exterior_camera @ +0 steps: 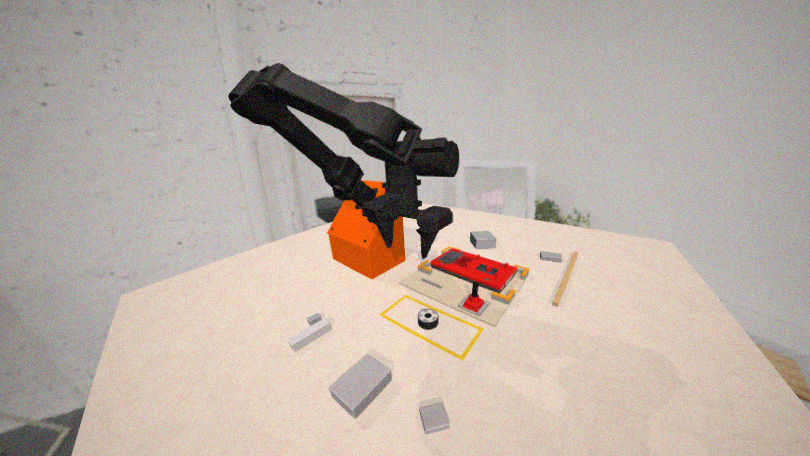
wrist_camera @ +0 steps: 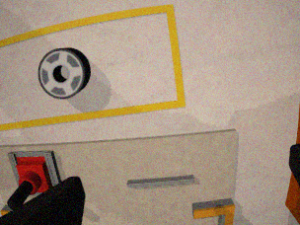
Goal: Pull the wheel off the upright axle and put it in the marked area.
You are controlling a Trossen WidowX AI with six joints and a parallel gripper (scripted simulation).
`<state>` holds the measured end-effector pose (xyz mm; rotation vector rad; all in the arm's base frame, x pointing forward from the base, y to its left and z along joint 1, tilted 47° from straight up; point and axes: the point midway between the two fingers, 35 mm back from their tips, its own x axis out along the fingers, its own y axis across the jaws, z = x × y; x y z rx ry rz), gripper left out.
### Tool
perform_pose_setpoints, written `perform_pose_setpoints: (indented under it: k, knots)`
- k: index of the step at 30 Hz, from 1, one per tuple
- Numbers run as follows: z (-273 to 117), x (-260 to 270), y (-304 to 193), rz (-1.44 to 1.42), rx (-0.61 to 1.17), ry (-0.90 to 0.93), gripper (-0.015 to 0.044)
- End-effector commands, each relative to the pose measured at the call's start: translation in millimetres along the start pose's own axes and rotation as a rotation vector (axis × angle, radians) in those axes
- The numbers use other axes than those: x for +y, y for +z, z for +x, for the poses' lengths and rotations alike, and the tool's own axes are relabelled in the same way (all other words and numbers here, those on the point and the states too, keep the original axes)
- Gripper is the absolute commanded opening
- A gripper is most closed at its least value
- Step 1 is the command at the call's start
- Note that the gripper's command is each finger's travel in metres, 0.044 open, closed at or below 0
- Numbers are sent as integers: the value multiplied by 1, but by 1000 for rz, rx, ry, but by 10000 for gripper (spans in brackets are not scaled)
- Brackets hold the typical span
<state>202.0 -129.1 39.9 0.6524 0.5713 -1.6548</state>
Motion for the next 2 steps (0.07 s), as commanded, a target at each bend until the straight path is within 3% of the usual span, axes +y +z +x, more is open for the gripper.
perform_pose_setpoints:
  k: [1, 2]
  knots:
    - [0, 0, 1, 4, -6, 0, 440]
    - [0, 0, 1, 4, -6, 0, 440]
